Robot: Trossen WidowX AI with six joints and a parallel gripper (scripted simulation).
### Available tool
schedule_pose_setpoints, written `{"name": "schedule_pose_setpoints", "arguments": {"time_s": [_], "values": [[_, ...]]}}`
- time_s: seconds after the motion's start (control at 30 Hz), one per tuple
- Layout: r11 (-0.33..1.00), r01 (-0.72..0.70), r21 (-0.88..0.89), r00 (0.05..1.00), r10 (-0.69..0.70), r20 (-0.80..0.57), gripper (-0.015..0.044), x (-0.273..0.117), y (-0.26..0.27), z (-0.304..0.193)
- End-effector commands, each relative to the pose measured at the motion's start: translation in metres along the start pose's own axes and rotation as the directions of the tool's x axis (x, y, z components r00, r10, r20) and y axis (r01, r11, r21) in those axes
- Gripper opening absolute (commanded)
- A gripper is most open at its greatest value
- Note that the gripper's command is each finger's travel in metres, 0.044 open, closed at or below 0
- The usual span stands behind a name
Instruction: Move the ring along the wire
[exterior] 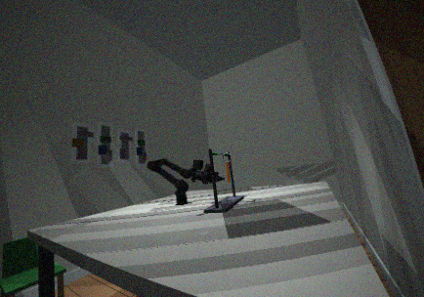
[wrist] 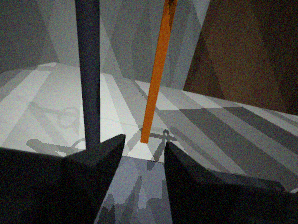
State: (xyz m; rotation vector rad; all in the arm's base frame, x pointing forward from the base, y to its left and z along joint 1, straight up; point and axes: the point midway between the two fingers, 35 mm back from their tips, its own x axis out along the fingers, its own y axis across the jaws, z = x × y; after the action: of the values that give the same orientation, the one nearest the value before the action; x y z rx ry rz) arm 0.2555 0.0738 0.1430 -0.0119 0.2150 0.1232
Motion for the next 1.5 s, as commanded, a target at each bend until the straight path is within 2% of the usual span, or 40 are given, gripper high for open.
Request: {"name": "schedule_pose_setpoints", "arguments": {"time_s": [0.0, 0.37, 0.73, 1.47], "values": [[1.000, 0.006, 0.004, 1.000, -0.006, -0.004, 0.0160, -0.001, -0.001, -0.002], [1.000, 0.006, 0.004, 1.000, -0.006, -0.004, 0.0160, -0.001, -0.001, -0.002], [1.000, 0.000, 0.000, 1.000, 0.000, -0.005, 0.0440, -0.048, -0.001, -0.001], [1.000, 0.000, 0.000, 1.000, 0.000, -0.004, 0.0440, -0.051, -0.002, -0.002]]}}
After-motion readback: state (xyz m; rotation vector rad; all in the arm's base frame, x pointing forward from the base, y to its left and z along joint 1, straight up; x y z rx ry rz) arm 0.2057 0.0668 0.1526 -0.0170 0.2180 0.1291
